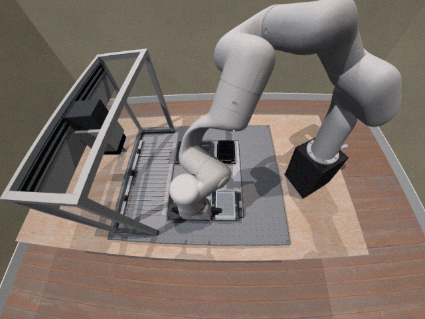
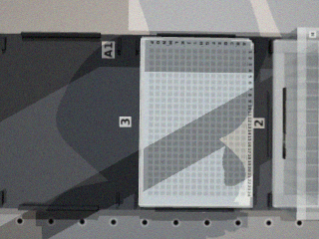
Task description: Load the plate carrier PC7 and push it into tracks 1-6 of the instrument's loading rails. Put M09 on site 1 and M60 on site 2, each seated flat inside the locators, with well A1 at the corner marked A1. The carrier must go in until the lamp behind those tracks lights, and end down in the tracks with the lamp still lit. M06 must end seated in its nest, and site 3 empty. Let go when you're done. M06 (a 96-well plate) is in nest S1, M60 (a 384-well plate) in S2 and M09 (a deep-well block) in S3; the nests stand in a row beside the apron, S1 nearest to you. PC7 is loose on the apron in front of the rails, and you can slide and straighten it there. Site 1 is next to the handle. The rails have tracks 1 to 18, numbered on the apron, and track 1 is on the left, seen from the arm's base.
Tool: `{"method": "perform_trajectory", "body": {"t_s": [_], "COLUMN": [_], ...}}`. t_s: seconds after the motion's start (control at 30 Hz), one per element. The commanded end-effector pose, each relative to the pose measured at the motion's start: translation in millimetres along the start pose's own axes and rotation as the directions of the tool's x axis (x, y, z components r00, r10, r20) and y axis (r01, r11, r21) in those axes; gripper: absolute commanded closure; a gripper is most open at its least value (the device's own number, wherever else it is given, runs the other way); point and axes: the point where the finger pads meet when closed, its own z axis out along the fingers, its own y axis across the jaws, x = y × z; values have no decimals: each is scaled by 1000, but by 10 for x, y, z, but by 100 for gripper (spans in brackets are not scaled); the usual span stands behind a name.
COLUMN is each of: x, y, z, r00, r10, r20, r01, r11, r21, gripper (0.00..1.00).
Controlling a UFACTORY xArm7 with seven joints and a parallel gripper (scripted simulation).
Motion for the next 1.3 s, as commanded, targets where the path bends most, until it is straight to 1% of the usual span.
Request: {"method": "perform_trajectory", "body": {"t_s": [0.0, 0.07, 0.63, 0.77, 0.83, 1.27], "x": [-294, -357, -357, -357, -357, -356], "y": [-25, -25, -25, -25, -25, -25], "z": [-13, -14, -14, 53, 53, 270], "r00": [1000, 1000, 1000, 1000, 1000, 1000], "r10": [0, 0, 0, 0, 0, 0], "r20": [1, 1, 1, 1, 1, 1], "r01": [0, 0, 0, 0, 0, 0], "r11": [1000, 1000, 1000, 1000, 1000, 1000], "r21": [3, 3, 3, 3, 3, 3], "gripper": [0, 0, 0, 0, 0, 0]}}
